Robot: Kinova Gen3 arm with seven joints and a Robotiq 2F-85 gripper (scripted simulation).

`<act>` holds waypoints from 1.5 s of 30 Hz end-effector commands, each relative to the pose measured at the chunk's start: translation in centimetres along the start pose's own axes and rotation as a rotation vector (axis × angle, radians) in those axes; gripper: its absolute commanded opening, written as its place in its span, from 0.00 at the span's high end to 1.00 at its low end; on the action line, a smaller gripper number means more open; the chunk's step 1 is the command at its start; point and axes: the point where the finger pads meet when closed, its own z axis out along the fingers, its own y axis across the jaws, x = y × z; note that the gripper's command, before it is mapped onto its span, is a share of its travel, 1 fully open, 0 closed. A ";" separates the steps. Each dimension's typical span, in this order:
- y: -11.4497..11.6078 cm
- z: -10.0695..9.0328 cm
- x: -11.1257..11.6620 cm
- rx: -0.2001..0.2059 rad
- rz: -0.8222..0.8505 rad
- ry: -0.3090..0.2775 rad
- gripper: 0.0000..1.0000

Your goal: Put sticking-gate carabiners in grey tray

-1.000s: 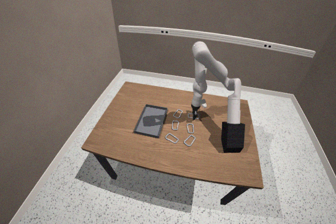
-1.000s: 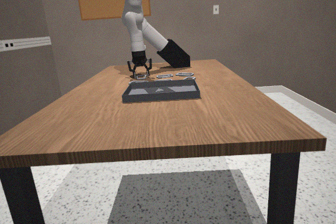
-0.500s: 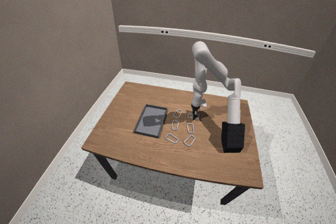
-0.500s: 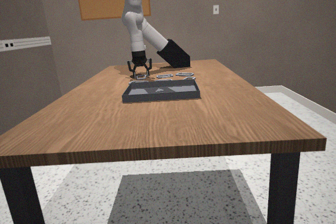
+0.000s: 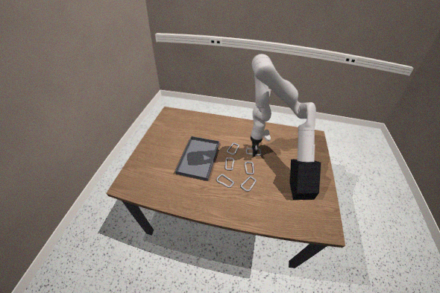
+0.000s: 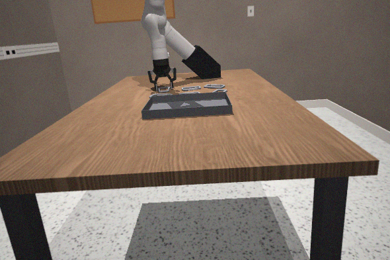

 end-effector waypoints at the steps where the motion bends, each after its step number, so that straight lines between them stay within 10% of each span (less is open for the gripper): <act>1: 0.0 0.0 0.0 0.000 0.000 -0.001 0.25; 45: -0.3 -0.2 0.0 0.006 0.004 -0.002 0.37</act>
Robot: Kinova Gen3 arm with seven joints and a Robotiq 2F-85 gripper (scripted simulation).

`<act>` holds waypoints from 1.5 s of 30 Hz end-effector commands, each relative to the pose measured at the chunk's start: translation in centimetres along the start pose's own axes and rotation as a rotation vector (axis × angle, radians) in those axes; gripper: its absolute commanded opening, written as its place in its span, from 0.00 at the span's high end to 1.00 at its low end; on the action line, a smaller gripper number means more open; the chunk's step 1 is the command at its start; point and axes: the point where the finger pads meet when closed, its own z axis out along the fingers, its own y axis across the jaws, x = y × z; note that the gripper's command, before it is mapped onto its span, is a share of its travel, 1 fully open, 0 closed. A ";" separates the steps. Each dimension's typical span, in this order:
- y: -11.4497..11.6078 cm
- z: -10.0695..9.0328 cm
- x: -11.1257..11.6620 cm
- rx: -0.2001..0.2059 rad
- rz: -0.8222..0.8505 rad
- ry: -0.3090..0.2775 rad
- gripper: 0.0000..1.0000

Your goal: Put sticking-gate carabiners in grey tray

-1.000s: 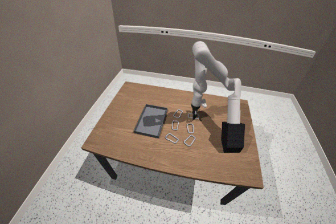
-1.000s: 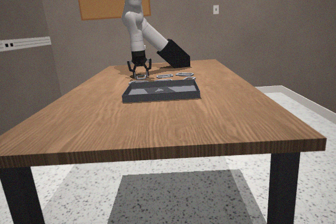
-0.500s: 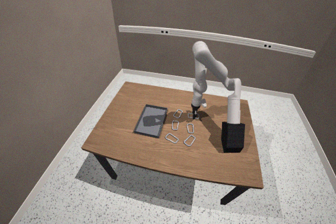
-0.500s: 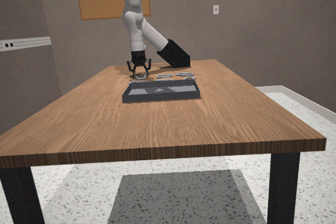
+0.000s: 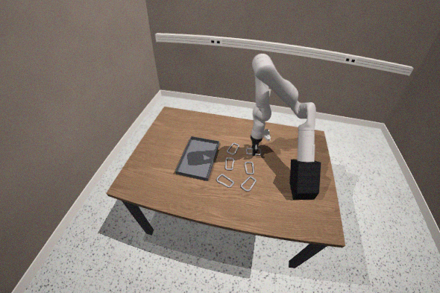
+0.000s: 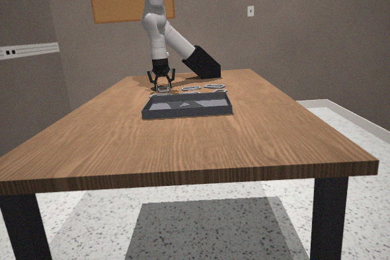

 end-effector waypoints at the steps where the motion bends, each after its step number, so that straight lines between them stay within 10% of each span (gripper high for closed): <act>1: 0.2 0.0 0.0 -0.003 -0.002 0.000 0.37; 45: -0.1 -0.1 0.0 0.003 0.002 -0.001 0.43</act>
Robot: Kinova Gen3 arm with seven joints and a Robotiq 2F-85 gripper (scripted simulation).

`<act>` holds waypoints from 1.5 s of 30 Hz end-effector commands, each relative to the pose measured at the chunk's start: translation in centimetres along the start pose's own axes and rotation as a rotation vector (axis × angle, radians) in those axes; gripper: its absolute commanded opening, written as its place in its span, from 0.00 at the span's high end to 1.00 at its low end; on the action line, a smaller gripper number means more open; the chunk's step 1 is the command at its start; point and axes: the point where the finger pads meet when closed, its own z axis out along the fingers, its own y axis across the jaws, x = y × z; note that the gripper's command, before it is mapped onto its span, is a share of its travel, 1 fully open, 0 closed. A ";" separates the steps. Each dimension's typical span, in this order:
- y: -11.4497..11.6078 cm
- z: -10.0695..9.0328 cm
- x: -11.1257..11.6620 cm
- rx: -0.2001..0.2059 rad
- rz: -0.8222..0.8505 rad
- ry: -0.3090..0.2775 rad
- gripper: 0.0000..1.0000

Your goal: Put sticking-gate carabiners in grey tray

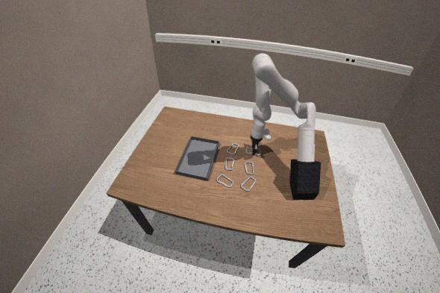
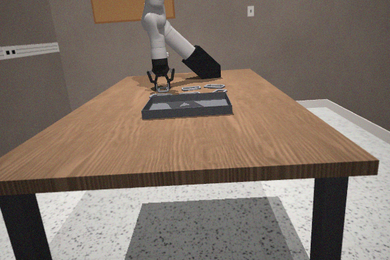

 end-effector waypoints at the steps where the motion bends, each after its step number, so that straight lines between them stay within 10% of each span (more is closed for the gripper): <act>1: 0.1 0.0 0.0 -0.002 -0.001 -0.001 0.43; 45: -0.1 -0.1 0.0 0.001 0.001 -0.001 0.45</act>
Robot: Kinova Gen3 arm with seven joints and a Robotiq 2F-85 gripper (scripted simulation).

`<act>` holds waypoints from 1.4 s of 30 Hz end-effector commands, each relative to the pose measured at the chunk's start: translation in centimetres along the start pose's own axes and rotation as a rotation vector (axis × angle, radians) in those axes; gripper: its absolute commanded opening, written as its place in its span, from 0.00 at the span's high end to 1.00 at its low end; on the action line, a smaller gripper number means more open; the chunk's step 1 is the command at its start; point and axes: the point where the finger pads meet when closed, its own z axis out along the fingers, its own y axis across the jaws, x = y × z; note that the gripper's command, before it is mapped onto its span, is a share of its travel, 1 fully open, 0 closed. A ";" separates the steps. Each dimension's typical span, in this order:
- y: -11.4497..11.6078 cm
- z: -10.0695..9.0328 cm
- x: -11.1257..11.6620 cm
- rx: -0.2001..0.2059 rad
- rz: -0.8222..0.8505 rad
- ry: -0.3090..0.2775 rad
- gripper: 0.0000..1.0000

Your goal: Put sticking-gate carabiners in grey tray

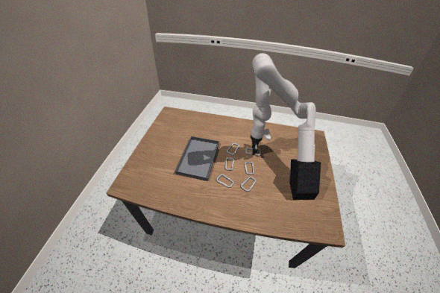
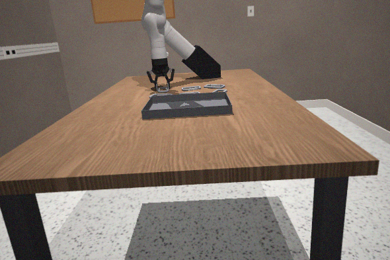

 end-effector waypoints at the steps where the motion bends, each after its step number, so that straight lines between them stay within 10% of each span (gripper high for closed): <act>1: 0.0 0.0 0.0 0.000 0.000 -0.001 0.45; 8: 0.0 0.0 0.0 0.000 0.000 -0.001 0.45; 9: 0.0 0.0 0.0 0.000 0.000 -0.001 0.00; 42: 0.0 0.0 0.0 0.000 0.000 -0.001 0.00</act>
